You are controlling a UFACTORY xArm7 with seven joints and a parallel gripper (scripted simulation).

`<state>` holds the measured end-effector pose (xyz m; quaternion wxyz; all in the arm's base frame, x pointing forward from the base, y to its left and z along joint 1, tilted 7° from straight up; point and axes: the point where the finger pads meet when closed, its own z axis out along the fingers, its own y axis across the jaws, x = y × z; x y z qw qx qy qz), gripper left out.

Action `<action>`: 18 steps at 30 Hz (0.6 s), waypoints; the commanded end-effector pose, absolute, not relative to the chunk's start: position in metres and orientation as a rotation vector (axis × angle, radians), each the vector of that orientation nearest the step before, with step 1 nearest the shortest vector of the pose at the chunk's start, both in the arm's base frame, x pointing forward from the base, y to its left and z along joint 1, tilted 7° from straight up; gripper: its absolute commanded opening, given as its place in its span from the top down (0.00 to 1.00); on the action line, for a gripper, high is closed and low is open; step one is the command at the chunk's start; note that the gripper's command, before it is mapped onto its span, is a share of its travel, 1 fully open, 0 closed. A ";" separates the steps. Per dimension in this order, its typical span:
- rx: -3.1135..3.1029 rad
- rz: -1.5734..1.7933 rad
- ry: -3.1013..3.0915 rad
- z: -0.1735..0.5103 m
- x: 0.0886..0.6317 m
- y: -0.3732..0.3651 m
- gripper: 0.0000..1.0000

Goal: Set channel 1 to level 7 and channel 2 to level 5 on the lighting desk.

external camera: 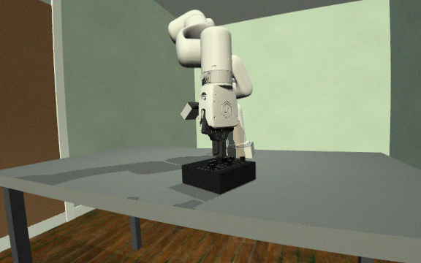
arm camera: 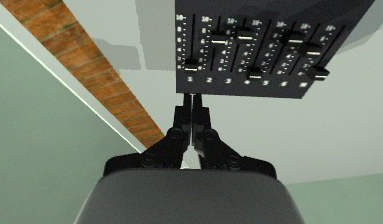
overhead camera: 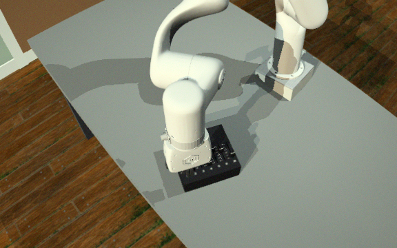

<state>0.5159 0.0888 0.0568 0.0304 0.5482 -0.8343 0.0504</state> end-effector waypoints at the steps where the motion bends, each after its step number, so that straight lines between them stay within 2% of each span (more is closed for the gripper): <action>1: 1.692 0.159 -2.575 0.057 0.517 0.089 1.00; 18: 1.692 0.159 -2.575 0.047 0.518 0.089 1.00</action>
